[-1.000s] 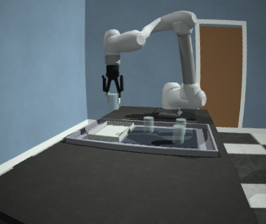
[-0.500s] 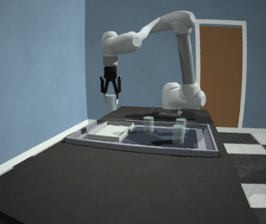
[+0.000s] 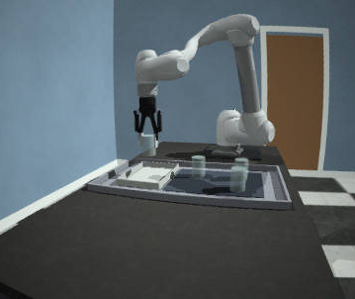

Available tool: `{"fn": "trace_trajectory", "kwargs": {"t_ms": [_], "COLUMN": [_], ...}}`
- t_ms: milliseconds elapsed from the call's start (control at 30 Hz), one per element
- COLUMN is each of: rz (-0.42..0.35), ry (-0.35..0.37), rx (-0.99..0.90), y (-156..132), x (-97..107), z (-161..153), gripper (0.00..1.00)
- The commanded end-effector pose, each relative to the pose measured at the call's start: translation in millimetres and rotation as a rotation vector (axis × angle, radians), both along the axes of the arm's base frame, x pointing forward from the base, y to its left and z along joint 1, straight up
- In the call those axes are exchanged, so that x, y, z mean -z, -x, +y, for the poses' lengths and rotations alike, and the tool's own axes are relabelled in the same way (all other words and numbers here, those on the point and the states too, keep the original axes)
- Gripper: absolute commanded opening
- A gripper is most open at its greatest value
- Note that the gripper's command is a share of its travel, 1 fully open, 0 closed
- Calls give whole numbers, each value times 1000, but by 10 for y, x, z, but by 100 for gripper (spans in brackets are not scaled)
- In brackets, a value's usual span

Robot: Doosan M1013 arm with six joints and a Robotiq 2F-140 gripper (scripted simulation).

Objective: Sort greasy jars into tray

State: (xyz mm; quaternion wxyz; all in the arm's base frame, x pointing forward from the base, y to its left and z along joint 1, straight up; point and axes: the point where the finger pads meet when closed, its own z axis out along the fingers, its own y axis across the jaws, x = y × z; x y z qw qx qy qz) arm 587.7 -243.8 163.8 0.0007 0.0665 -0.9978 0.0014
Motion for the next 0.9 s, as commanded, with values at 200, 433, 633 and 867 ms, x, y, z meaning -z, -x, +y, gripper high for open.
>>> {"fn": "trace_trajectory", "kwargs": {"t_ms": [200, 433, 633, 867], "rz": [0, 0, 0, 0], "ry": [0, 0, 0, 0], "rx": [0, 0, 0, 0], "y": [0, 0, 0, 0], "x": [175, 360, 466, 651], "z": [0, -1, -1, -2], "gripper": [0, 0, 0, 0]}}
